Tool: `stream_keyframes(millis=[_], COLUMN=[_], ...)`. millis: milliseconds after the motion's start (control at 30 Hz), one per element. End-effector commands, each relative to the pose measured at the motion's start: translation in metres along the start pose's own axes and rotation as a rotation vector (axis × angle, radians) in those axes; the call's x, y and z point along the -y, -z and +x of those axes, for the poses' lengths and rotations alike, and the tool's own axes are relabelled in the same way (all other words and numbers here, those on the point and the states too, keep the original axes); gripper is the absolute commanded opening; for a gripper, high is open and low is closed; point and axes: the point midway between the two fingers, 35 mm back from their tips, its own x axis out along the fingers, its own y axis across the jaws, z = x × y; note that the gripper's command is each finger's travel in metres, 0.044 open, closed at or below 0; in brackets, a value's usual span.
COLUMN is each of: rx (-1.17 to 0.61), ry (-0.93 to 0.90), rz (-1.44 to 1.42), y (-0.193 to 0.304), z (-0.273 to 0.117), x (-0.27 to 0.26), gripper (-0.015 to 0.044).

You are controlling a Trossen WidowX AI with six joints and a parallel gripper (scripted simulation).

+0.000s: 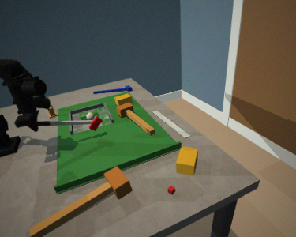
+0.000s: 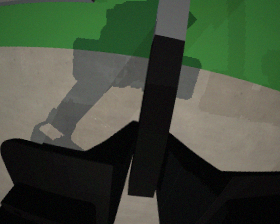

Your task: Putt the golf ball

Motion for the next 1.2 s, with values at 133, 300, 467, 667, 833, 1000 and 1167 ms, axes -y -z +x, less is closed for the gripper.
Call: stream_keyframes(millis=[133,300,467,667,833,1000,1167], rx=[0.004,0.004,0.004,0.004,0.004,0.004,0.004], ry=[0.003,0.003,0.003,0.003,0.003,0.003,0.003], rz=[0.001,0.001,0.001,0.001,0.001,0.001,0.001], y=[0.0003,0.0003,0.0003,0.0003,0.0003,0.0003,0.0003], z=[-0.013,-0.013,-0.013,-0.013,-0.013,-0.013,-0.013], x=[-0.0001,-0.0001,-0.0001,-0.0001,-0.0001,-0.0001,-0.0001], gripper=[0.0,0.0,0.0,0.0,0.0,0.0,0.0])
